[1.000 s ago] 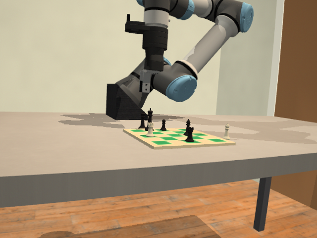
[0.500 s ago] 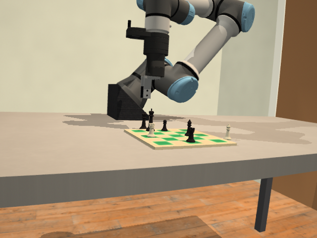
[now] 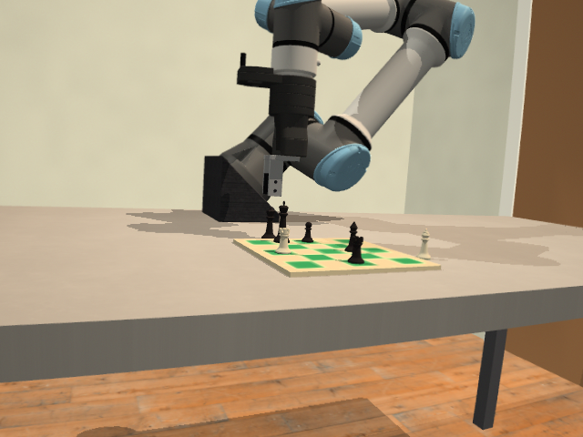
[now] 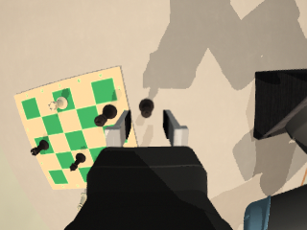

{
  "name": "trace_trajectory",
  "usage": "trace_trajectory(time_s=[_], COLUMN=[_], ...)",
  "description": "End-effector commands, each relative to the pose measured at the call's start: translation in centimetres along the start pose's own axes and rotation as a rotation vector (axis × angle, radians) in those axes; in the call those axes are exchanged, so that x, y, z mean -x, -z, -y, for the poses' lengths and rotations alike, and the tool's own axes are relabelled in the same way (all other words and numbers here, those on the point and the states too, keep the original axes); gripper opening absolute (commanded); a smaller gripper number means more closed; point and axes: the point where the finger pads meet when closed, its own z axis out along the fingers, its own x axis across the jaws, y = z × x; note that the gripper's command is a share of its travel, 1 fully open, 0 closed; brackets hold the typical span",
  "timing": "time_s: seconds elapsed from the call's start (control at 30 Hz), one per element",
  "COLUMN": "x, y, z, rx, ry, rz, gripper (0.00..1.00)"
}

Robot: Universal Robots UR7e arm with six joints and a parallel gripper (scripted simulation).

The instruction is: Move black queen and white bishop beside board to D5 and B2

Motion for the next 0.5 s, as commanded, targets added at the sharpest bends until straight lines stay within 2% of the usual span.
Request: trace_trajectory(time_s=[0.0,0.47], x=[0.07,0.1], y=[-0.41,-1.26], z=[0.05,0.04], rx=[-0.001,-0.001], ry=[0.0,0.0], rz=[0.001,0.001], gripper=[0.79,0.79])
